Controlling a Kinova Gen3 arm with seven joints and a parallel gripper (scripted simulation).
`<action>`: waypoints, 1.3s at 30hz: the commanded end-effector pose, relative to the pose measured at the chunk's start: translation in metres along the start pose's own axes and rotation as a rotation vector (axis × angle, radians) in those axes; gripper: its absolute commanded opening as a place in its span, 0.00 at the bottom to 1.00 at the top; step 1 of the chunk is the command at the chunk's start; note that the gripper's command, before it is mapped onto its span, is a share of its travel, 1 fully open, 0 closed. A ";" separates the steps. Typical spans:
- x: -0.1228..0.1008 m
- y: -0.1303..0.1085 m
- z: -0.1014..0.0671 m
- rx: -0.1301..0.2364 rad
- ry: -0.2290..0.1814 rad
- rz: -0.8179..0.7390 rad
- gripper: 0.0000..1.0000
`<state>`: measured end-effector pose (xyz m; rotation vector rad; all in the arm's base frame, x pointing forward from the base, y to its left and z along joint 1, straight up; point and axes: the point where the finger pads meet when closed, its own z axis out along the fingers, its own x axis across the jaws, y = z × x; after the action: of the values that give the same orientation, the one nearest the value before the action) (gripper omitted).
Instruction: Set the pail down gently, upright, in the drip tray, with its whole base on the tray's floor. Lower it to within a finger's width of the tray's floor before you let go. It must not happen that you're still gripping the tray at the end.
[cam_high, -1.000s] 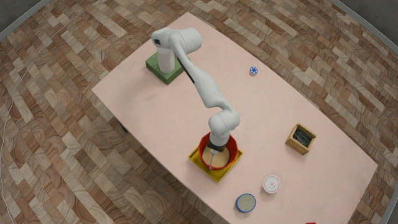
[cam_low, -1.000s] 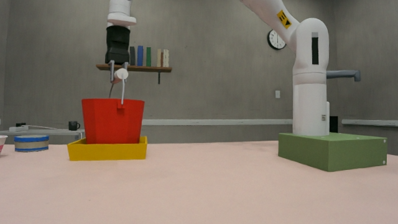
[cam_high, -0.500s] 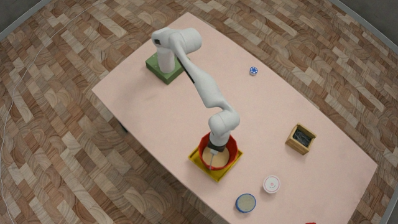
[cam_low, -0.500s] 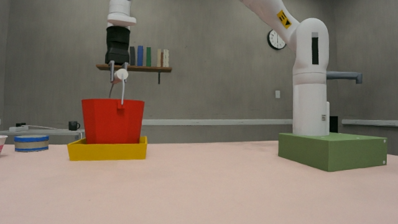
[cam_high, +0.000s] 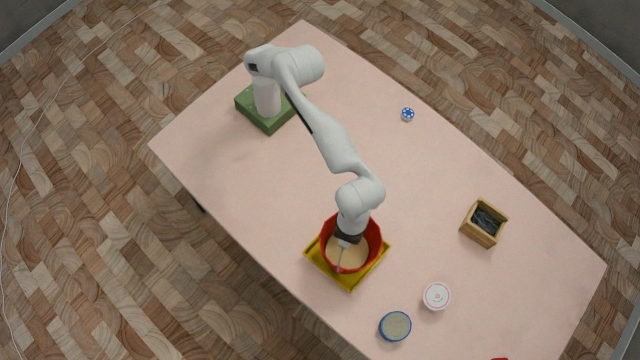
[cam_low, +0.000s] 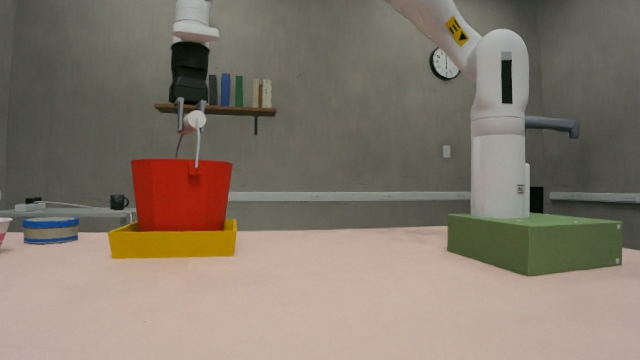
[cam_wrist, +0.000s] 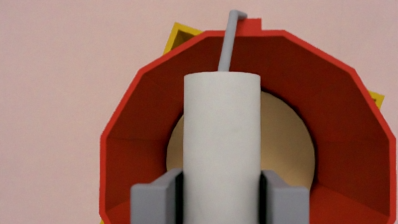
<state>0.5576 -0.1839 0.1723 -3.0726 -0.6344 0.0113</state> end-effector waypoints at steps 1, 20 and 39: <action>0.000 0.000 -0.001 -0.002 0.002 0.000 0.00; 0.000 0.000 -0.001 -0.002 0.002 0.000 1.00; 0.000 0.000 -0.001 -0.002 0.002 0.000 1.00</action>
<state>0.5577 -0.1839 0.1726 -3.0729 -0.6345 0.0104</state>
